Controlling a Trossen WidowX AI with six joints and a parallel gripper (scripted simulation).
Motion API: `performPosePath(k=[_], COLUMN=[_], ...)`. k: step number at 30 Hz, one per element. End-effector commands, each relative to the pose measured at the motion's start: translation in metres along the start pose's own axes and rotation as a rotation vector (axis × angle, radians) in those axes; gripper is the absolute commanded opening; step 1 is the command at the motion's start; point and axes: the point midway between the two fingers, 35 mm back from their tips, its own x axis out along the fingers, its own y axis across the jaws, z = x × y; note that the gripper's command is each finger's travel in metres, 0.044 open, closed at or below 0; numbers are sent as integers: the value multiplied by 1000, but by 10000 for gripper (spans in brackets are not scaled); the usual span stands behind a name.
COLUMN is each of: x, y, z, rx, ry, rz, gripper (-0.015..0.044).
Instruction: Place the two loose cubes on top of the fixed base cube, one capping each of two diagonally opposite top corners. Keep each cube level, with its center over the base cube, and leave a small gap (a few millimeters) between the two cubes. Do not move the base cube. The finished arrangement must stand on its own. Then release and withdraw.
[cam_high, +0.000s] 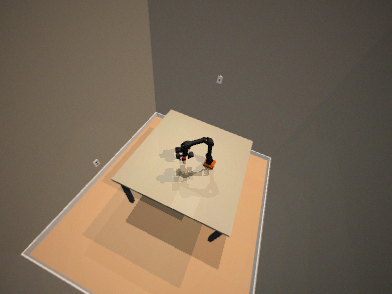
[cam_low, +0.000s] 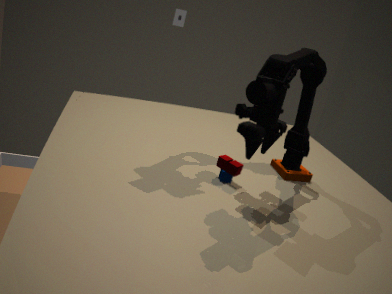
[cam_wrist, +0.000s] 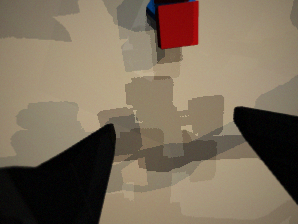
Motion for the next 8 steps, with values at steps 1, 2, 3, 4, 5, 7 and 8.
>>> performPosePath(k=[1, 2, 3, 4, 5, 7, 8], x=[-1, -1, -1, -1, -1, -1, -1], y=[7, 7, 7, 7, 7, 7, 7], z=[-41, -43, -43, -43, -43, -43, -43], rx=[6, 7, 7, 7, 7, 7, 7], ry=[4, 4, 4, 4, 4, 4, 4], rz=[-10, -10, -10, -10, -10, -10, -10], gripper=[400, 400, 400, 400, 400, 400, 400])
